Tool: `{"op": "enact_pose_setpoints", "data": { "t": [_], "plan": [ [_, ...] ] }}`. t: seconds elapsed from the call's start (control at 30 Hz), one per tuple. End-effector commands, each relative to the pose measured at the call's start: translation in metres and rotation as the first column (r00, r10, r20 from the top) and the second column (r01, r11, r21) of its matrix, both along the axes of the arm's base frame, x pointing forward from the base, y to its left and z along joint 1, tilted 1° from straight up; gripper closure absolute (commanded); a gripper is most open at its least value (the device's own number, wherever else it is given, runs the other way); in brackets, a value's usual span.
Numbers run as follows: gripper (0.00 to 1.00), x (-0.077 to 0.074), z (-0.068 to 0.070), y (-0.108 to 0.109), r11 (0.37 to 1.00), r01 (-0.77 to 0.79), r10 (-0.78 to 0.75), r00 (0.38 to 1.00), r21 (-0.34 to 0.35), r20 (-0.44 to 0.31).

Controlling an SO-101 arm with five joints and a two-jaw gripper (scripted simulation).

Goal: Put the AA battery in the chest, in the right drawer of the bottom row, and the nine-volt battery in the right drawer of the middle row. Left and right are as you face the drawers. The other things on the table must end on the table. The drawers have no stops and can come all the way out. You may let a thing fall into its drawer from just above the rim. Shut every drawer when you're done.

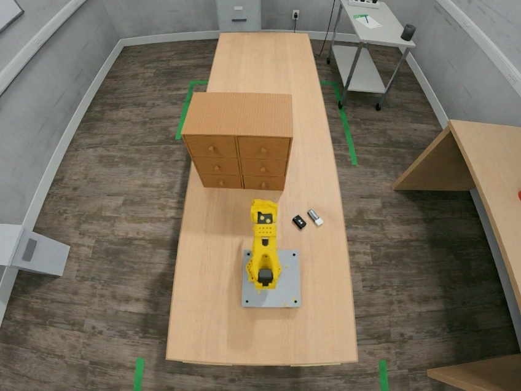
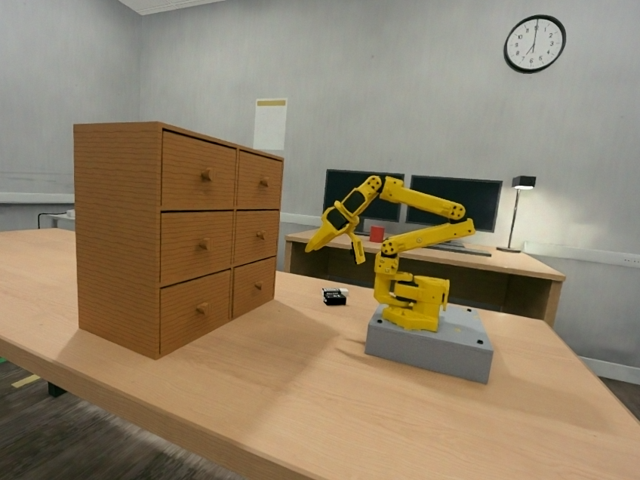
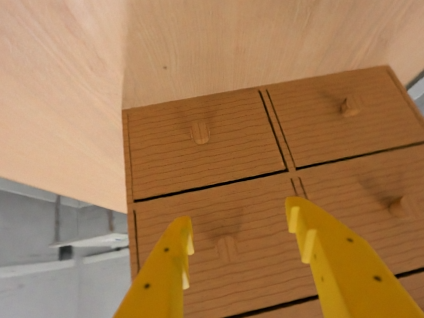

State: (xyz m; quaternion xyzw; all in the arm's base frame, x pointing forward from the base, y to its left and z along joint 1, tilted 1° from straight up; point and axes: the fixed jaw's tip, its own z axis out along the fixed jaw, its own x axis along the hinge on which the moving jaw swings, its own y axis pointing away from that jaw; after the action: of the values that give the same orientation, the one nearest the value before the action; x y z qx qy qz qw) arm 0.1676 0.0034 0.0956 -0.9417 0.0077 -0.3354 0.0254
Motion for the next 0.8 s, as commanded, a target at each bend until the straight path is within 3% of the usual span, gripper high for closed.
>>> {"op": "enact_pose_setpoints", "data": {
  "t": [0.0, 0.3, 0.37, 0.77],
  "plan": [
    [0.79, 0.0004, 0.0048, 0.0009, 0.996, 0.069, -0.07, 0.997, 0.065, 0.015],
    [0.79, -0.0009, 0.0038, 0.0002, 0.95, 0.239, -0.241, 0.97, 0.203, -0.017],
    [0.79, -0.0009, 0.0038, 0.0002, 0.95, 0.239, -0.241, 0.97, 0.203, -0.017],
    [0.79, -0.0024, 0.0025, -0.0002, 0.815, 0.449, -0.447, 0.889, 0.368, -0.094]
  ]
}}
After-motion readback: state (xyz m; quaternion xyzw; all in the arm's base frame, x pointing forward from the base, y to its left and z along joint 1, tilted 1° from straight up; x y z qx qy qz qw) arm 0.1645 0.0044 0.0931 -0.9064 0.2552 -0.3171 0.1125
